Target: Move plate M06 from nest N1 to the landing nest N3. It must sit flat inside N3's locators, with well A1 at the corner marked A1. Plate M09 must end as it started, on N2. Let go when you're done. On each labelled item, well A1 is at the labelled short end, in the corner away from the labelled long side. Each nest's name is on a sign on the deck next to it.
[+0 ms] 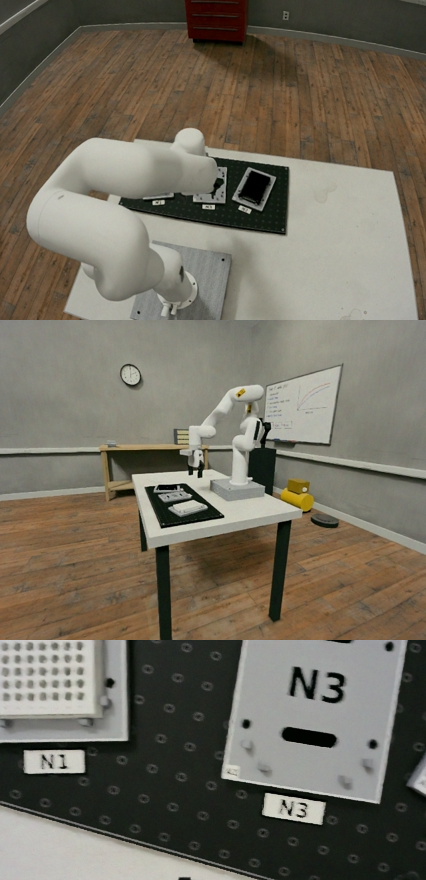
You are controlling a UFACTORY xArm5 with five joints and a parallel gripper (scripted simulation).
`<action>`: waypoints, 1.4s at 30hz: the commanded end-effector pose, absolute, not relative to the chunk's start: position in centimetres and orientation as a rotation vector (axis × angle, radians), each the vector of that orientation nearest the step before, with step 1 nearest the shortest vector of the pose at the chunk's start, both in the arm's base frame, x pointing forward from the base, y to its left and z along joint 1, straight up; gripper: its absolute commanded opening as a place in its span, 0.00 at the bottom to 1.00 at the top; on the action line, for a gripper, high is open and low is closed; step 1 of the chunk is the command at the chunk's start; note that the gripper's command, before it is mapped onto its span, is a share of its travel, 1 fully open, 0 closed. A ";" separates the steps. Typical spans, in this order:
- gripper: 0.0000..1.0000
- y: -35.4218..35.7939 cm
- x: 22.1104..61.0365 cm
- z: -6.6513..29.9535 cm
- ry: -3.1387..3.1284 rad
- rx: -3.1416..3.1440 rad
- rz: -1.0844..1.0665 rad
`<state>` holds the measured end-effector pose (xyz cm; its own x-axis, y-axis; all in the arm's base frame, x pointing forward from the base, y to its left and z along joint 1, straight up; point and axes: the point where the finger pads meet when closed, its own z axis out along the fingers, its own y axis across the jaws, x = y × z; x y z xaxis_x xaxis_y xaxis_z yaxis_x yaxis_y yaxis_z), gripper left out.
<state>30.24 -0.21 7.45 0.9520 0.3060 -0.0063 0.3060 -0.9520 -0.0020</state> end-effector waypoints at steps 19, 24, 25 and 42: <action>1.00 10.4 29.9 7.6 -0.482 -3.097 0.003; 1.00 11.9 29.9 7.6 -0.482 -3.097 0.003; 1.00 12.4 29.8 7.6 -0.482 -3.096 0.003; 1.00 12.7 29.8 7.6 -0.482 -3.096 0.003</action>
